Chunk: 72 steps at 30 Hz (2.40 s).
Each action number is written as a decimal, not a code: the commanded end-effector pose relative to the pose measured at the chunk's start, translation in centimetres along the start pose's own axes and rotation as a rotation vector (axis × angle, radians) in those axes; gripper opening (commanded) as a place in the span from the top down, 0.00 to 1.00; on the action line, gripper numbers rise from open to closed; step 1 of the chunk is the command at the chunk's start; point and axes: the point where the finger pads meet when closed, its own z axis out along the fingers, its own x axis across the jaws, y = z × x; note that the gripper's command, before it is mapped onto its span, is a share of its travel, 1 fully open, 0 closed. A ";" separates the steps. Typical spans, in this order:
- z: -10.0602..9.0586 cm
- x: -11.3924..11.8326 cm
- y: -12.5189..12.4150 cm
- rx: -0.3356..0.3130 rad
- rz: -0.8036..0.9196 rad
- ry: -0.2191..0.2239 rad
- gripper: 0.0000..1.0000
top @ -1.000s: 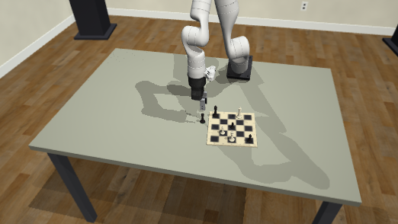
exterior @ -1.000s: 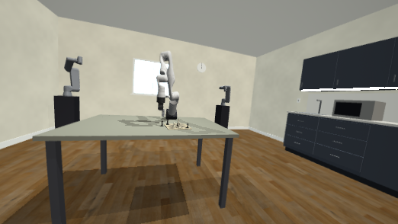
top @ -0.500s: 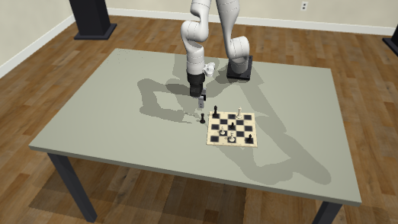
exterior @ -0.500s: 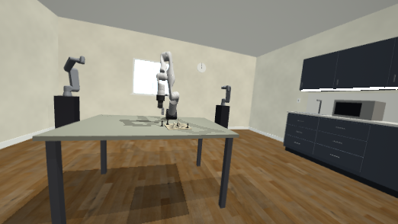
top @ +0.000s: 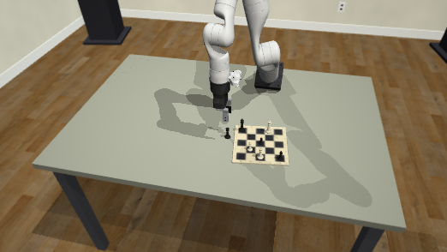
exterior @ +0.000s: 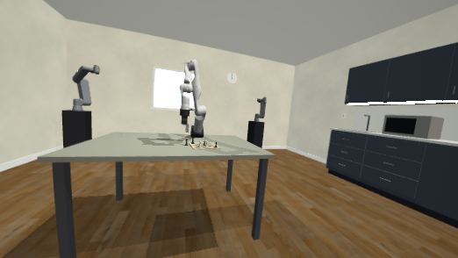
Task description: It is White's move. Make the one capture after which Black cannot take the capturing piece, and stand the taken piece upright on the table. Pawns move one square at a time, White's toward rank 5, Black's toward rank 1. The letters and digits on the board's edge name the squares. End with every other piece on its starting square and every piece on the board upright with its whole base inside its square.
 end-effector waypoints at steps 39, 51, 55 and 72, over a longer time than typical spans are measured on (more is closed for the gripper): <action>1.2 1.0 -5.7 0.081 -1.126 -0.086 0.00; 1.0 3.6 -8.9 0.096 -1.844 -0.074 0.00; 0.8 5.0 -10.3 0.085 -2.102 -0.059 0.00; -0.5 8.8 -14.7 0.009 -2.704 -0.005 0.00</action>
